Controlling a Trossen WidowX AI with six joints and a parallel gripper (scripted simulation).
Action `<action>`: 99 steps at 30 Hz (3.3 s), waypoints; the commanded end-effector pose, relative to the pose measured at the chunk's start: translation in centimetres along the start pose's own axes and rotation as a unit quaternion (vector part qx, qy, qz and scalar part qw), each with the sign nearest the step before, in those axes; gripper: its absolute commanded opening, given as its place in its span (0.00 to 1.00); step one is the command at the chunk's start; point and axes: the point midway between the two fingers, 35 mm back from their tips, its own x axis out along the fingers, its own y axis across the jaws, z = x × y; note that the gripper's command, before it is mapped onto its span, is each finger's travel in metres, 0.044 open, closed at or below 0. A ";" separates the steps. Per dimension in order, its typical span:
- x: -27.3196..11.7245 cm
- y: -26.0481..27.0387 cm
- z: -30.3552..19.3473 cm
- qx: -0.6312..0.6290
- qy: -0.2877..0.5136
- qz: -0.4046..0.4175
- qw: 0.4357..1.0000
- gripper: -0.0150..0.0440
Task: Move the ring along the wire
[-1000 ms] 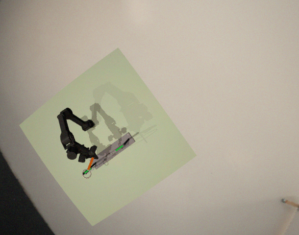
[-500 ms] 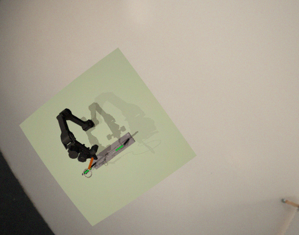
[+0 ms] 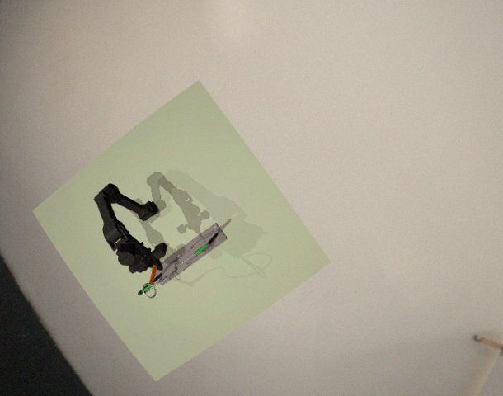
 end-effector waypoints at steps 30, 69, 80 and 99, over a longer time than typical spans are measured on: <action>0.1 -1.4 0.2 -0.175 -0.022 -0.104 0.979 0.00; -0.2 -2.8 1.0 -0.373 -0.049 -0.218 0.901 0.00; -0.4 -3.0 1.3 -0.425 -0.056 -0.247 0.869 0.00; -0.7 -3.4 2.0 -0.511 -0.066 -0.296 0.804 0.00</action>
